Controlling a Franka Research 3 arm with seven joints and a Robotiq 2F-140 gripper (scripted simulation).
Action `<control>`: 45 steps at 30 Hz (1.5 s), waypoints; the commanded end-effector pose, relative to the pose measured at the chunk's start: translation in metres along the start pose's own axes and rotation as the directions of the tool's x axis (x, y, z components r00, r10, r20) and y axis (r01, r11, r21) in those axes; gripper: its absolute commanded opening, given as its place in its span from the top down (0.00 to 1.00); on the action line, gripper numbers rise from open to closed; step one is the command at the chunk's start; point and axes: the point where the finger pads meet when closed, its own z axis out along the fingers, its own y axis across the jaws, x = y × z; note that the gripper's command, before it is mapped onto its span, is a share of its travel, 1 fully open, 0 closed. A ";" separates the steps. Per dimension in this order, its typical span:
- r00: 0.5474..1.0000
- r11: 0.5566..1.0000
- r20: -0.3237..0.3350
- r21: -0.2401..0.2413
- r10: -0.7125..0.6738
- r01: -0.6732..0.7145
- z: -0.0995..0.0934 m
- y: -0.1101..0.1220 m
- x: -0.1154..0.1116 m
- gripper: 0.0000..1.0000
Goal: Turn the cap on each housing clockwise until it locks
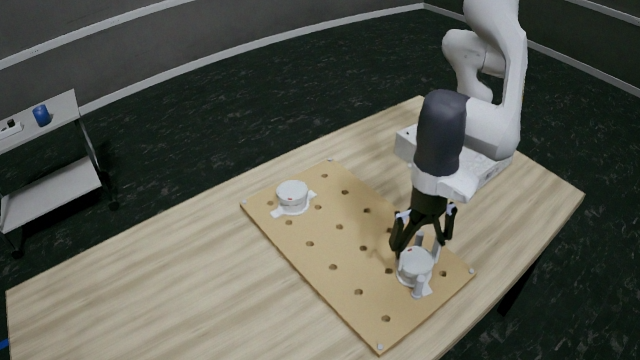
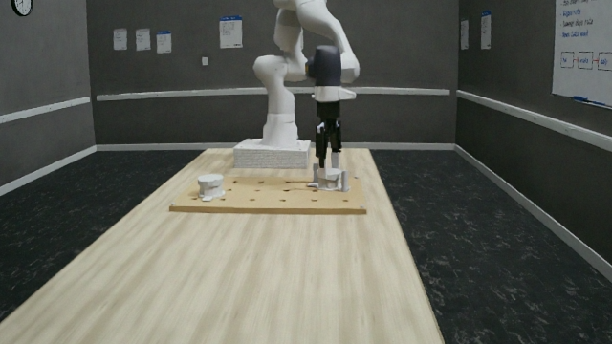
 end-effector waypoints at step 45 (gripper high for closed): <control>0.821 0.821 0.006 -0.013 0.571 -0.571 0.001 -0.001 0.000 0.90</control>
